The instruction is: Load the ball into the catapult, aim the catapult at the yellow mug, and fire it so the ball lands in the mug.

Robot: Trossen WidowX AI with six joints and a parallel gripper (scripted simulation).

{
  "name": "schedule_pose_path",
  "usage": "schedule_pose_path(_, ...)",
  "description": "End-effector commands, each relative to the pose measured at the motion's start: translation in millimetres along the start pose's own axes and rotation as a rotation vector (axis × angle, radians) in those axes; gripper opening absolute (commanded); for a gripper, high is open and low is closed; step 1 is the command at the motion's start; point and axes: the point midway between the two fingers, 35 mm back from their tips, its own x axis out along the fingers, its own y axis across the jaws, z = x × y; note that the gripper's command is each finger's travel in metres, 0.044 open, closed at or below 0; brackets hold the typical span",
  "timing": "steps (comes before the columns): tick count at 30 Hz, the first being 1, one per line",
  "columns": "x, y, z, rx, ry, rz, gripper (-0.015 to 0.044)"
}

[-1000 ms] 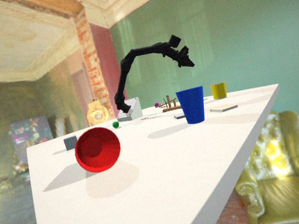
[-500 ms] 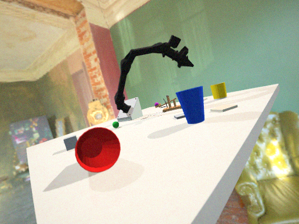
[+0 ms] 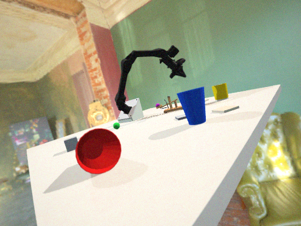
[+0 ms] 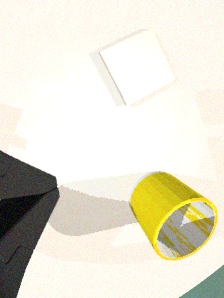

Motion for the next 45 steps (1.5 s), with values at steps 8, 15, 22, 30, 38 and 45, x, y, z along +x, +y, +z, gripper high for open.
schedule_pose_path(8, -2, 64, -35, -0.359, 0.163, 0.027, 0.0)
schedule_pose_path(15, -8, 94, -60, -0.58, 0.259, 0.037, 0.0)
schedule_pose_path(22, -16, 117, -87, -0.802, 0.359, 0.042, 0.0)
schedule_pose_path(30, -26, 134, -117, -1.053, 0.48, 0.045, 0.0)
schedule_pose_path(38, -36, 141, -141, -1.25, 0.585, 0.041, 0.0)
schedule_pose_path(45, -46, 146, -161, -1.438, 0.686, 0.042, 0.0)
